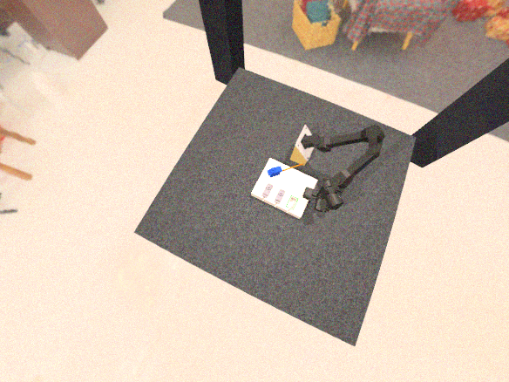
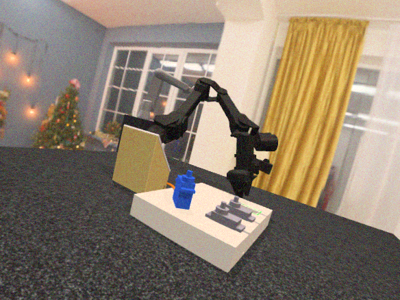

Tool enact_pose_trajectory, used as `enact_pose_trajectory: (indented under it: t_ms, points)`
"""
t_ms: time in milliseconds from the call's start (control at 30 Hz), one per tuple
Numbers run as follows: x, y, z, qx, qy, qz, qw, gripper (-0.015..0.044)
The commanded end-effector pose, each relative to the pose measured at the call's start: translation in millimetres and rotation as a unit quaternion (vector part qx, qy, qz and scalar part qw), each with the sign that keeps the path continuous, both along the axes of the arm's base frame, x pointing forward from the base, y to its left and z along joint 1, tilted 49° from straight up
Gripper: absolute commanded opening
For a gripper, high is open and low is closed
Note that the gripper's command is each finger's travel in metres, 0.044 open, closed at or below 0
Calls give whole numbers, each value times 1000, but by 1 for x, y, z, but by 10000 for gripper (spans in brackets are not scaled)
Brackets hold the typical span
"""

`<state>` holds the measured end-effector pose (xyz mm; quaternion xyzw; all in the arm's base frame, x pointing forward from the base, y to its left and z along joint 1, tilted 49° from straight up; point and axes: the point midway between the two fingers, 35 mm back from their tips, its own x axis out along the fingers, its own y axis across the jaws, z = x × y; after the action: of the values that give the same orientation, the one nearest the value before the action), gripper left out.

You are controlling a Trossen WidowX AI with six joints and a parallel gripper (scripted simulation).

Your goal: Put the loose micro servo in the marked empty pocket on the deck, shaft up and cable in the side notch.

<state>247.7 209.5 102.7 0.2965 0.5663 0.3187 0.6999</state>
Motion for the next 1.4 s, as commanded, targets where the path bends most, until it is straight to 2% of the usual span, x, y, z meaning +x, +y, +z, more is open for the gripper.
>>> enact_pose_trajectory:
  t_ms: [0,667,1000,1367]
  points:
    - [23,-59,-47,-97,23,-94,991,440]
    - [30,-101,-70,-129,79,-117,982,440]
    - [18,-184,-108,-137,214,-151,955,440]
    - [-24,-255,-130,-51,348,-177,919,440]
